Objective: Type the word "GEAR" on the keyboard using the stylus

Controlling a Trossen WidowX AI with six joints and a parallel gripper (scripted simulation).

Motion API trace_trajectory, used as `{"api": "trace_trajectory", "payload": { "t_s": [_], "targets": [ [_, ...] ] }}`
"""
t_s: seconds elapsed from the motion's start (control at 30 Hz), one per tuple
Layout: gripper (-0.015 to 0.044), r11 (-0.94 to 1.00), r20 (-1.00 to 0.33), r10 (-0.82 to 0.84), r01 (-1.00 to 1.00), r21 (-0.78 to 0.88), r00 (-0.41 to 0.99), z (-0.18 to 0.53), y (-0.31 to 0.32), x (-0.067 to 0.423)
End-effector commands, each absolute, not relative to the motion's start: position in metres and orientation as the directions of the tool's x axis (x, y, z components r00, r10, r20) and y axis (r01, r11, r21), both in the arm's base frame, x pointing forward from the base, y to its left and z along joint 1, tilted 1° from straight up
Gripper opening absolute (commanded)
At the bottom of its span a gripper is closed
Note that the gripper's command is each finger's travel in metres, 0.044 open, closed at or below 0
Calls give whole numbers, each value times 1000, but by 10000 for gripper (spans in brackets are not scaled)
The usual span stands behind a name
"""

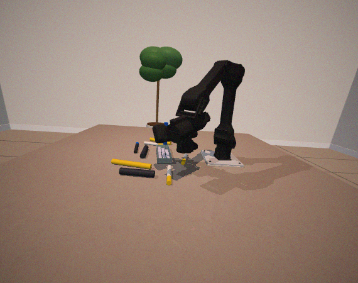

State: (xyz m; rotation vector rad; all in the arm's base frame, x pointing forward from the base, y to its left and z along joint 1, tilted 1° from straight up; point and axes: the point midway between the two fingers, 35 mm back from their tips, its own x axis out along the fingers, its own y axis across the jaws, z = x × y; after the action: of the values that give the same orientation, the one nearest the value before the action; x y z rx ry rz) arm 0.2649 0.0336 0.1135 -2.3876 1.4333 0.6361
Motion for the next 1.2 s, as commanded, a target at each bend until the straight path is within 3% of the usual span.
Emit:
{"api": "trace_trajectory", "payload": {
  "t_s": [0.0,0.6,0.7,1.17],
  "targets": [
    [0,-462,-507,-761,-887,-15,405,114,40,265],
    [0,-462,-507,-761,-887,-15,405,94,40,264],
    [79,-462,-507,-761,-887,-15,405,93,41,265],
    [81,-462,-508,-761,-887,-15,405,87,42,265]
  ]
}}
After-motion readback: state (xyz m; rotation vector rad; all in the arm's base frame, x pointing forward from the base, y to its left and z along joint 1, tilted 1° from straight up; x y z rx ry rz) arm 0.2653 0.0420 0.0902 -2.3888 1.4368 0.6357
